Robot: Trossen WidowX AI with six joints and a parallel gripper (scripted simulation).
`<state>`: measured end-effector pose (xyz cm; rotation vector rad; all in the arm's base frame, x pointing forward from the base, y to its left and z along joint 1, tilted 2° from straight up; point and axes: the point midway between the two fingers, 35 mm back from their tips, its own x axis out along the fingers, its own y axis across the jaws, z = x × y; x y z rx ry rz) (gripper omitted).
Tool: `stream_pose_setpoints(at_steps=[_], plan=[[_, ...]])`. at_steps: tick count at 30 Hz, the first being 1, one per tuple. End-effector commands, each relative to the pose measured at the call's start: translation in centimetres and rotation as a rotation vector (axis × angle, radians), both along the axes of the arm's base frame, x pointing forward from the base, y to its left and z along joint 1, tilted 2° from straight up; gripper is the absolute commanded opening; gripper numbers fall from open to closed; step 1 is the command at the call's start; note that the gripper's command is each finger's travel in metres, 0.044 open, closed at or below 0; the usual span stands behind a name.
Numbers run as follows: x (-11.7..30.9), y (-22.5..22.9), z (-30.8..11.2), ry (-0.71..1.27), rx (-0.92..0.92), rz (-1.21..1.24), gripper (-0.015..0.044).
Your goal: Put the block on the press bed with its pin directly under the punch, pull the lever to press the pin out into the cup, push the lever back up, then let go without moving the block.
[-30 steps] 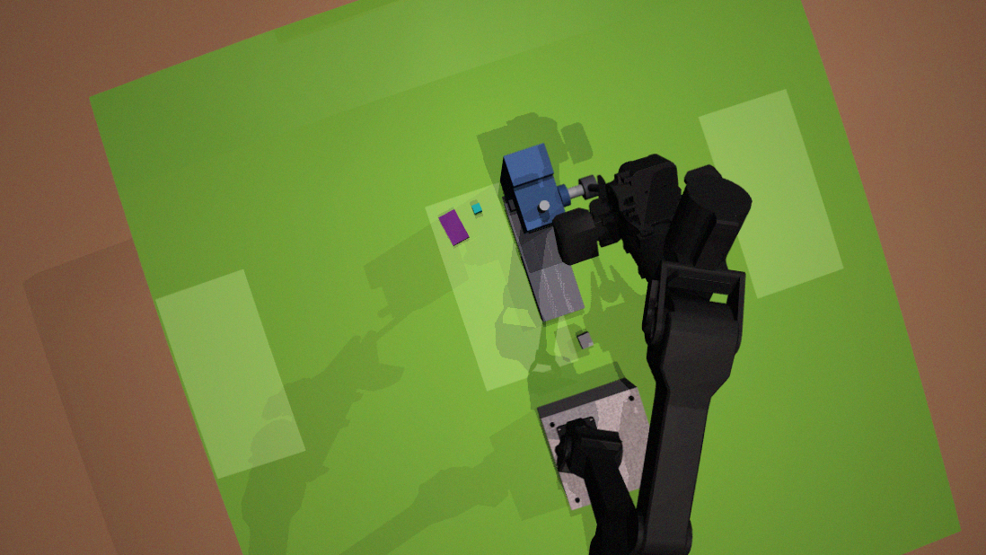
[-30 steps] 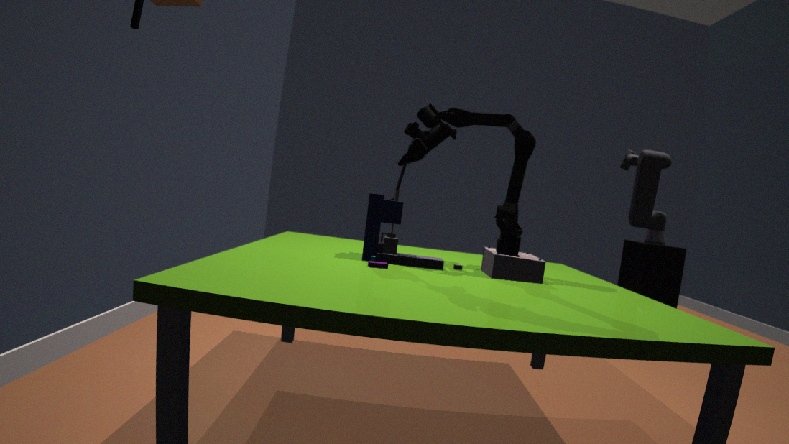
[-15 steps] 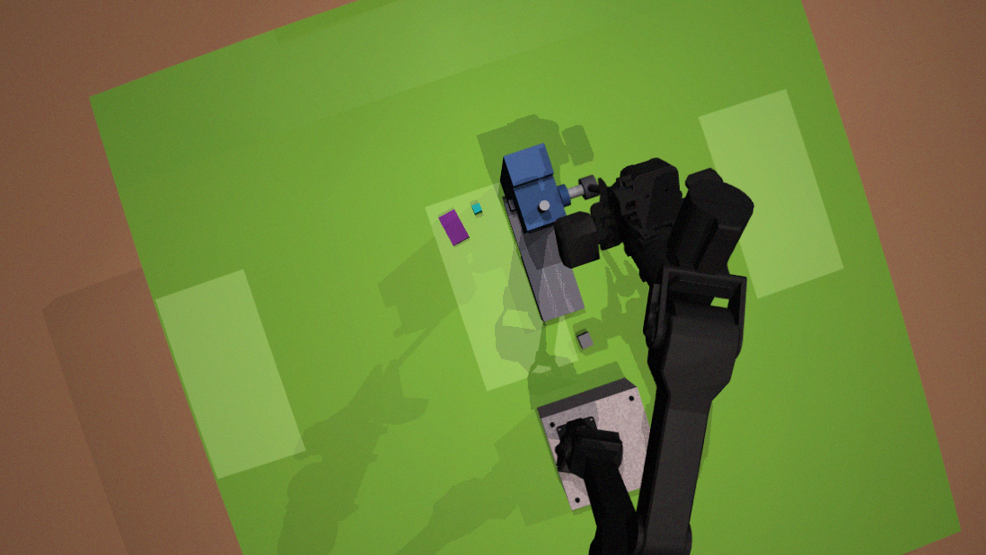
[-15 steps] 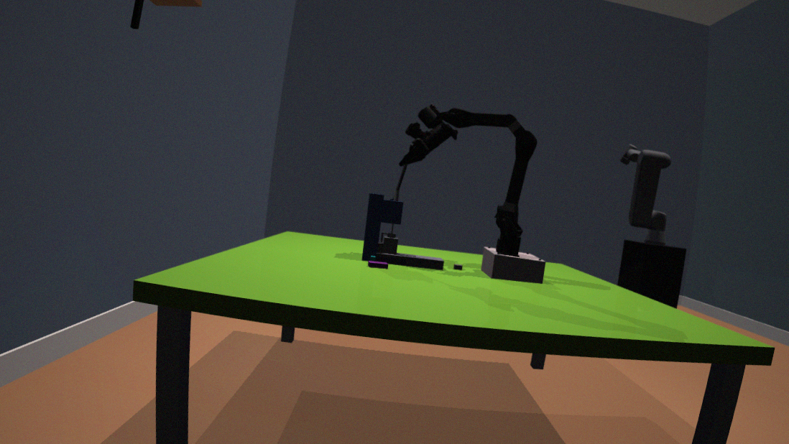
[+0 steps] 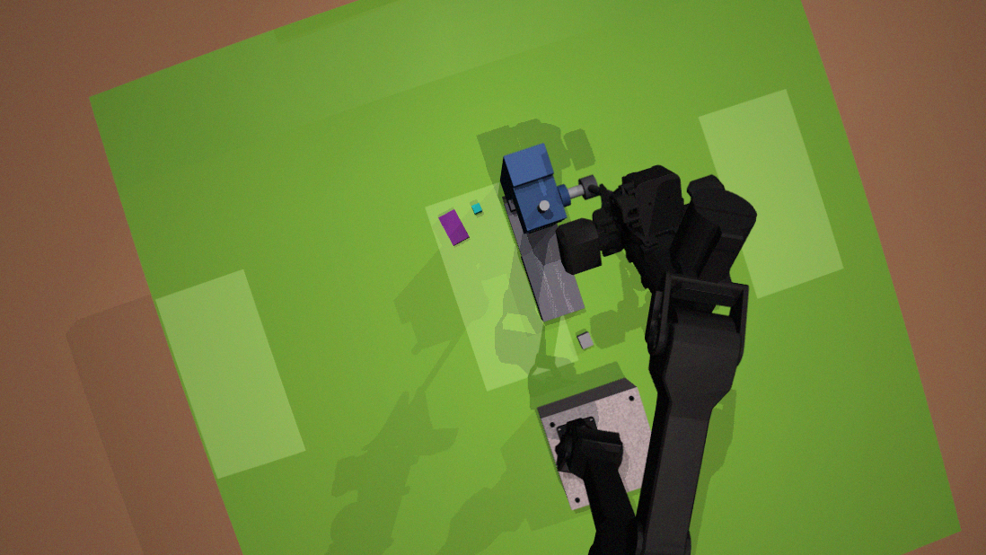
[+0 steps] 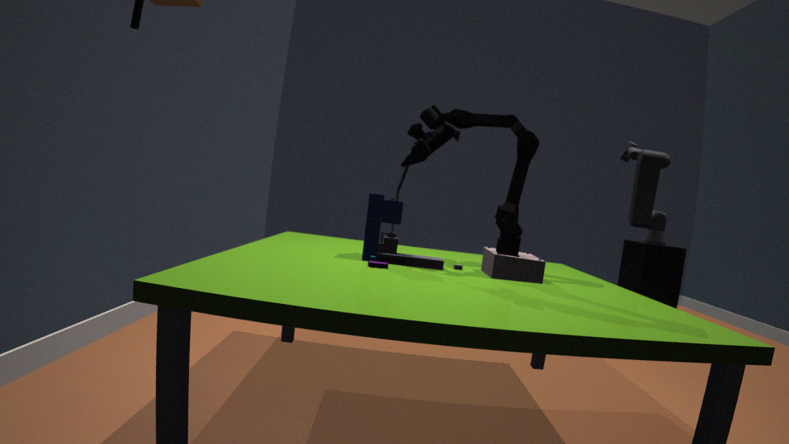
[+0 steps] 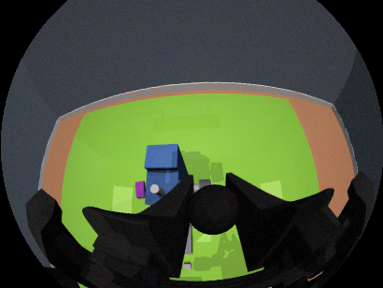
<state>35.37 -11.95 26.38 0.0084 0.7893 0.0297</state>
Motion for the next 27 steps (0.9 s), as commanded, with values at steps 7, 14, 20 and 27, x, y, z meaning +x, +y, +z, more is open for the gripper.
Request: stream_pose_setpoints(at_steps=[7,14,20,27], plan=[[-0.9,0.0,-0.3,0.005,-0.001,-0.002,0.0000],[-1.2,0.0,-0.4,0.006,-0.001,-0.002,0.0000],[-1.9,-0.1,-0.7,0.006,-0.001,-0.002,0.0000],[-2.9,-0.1,-1.1,0.007,-0.001,-0.002,0.0000]])
